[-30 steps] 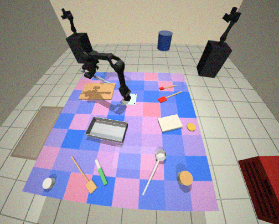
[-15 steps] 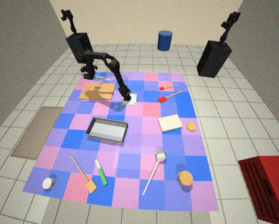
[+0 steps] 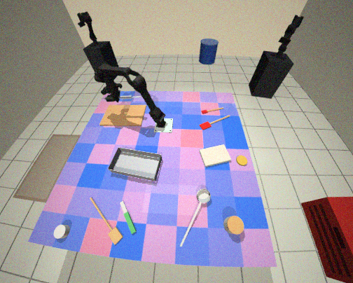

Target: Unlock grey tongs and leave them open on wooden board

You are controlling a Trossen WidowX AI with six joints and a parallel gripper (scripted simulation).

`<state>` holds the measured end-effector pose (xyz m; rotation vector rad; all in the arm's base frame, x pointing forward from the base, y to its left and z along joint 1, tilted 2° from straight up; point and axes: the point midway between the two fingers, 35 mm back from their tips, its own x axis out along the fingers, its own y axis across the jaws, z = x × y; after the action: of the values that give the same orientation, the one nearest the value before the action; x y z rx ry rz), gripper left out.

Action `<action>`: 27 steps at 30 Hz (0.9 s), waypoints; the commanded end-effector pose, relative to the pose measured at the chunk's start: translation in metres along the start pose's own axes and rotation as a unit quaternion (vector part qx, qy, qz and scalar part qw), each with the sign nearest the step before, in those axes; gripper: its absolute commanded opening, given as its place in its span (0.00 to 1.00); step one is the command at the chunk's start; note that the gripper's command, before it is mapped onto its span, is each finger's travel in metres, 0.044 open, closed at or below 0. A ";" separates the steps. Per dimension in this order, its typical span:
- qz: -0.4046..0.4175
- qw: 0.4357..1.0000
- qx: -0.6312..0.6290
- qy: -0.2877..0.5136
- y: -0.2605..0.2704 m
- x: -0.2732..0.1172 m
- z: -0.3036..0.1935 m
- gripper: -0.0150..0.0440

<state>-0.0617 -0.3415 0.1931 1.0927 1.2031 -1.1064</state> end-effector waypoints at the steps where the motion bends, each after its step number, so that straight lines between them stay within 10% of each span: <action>1: -0.005 1.000 -0.005 0.002 -0.001 -0.004 0.001 0.00; 27: -0.005 1.000 -0.005 0.002 -0.003 0.030 0.005 0.00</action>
<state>-0.0622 -0.3488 0.1701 1.0827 1.2090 -1.1078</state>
